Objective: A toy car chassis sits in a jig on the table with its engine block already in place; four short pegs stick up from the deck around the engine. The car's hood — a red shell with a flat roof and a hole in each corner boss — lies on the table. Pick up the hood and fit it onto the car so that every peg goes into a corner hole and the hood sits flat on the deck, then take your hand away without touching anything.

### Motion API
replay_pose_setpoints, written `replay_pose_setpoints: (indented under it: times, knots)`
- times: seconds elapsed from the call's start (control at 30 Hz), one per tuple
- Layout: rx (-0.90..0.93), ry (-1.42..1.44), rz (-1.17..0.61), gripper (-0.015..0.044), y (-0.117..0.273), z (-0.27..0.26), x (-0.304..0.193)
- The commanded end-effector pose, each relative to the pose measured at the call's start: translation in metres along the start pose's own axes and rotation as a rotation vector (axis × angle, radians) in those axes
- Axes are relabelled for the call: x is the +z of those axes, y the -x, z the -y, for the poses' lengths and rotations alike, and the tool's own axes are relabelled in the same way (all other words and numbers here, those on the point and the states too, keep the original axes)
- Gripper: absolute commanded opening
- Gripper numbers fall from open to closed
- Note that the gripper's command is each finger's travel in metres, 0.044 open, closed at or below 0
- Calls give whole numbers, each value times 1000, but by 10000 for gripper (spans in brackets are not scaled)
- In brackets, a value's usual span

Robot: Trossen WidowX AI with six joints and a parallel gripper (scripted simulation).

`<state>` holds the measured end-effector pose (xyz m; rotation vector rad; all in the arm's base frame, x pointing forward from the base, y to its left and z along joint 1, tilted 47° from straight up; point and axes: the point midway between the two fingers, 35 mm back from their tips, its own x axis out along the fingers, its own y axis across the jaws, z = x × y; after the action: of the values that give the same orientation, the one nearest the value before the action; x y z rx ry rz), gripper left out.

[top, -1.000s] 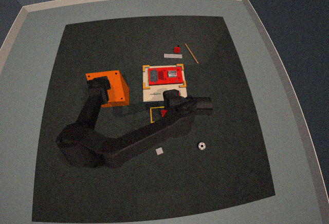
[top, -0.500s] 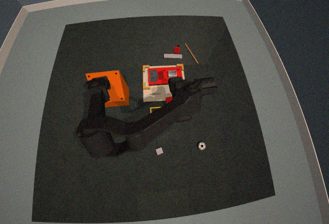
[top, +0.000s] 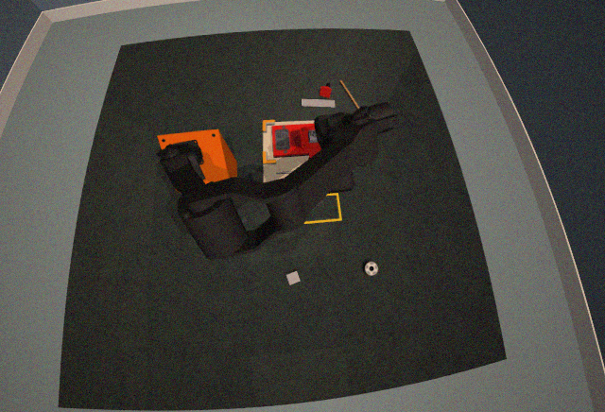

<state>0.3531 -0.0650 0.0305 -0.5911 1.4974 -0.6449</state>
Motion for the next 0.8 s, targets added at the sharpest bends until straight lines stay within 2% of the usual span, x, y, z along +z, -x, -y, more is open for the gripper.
replay_pose_setpoints:
  times: [0.0, 0.77]
  knots:
    - [5, -4, -4, 0, 0, -19, 3]
    - [-20, -52, -3, 0, -4, -127, 0]
